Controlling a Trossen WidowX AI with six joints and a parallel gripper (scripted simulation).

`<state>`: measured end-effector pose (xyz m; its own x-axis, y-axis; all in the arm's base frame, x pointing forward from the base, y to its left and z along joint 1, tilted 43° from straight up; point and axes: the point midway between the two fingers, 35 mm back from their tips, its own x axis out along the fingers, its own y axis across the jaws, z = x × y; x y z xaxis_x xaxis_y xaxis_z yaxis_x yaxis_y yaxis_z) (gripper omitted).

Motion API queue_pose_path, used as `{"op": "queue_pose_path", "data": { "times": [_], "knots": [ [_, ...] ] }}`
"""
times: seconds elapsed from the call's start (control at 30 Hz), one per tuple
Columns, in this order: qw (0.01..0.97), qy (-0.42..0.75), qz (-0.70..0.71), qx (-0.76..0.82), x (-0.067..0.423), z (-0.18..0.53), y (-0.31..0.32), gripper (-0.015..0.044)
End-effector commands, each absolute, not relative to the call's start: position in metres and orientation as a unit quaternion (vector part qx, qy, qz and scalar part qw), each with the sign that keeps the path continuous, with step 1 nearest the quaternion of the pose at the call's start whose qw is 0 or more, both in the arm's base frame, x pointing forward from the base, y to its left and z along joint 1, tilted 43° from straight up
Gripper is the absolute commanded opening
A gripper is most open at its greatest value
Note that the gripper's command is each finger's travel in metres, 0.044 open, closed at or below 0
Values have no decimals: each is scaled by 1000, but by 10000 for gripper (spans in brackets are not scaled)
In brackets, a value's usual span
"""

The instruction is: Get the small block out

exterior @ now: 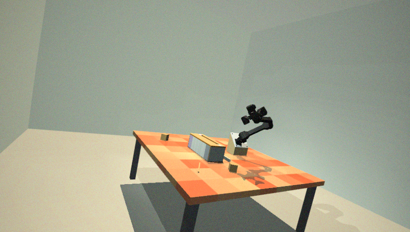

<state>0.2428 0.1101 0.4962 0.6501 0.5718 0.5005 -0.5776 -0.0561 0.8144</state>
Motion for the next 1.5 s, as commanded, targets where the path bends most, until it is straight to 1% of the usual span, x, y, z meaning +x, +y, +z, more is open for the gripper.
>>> {"op": "queue_pose_path", "data": {
  "times": [0.0,0.13,0.23,0.33,0.43,0.6,0.83,0.97,1.1,1.3,1.37,1.47],
  "knots": [
    [692,-2,415,590,245,495,110,400],
    [793,15,346,500,288,460,110,400],
    [866,47,296,400,321,423,107,400],
    [917,93,260,287,346,384,103,400],
    [942,141,243,181,362,348,97,400],
    [946,210,244,40,374,300,89,400],
    [894,302,296,-150,374,235,75,400],
    [834,345,352,-247,366,201,67,400],
    [755,373,427,-328,351,171,59,400],
    [607,372,571,-409,319,136,47,400],
    [581,366,596,-416,314,132,46,400],
    [578,365,599,-417,313,131,45,400]
  ]
}}
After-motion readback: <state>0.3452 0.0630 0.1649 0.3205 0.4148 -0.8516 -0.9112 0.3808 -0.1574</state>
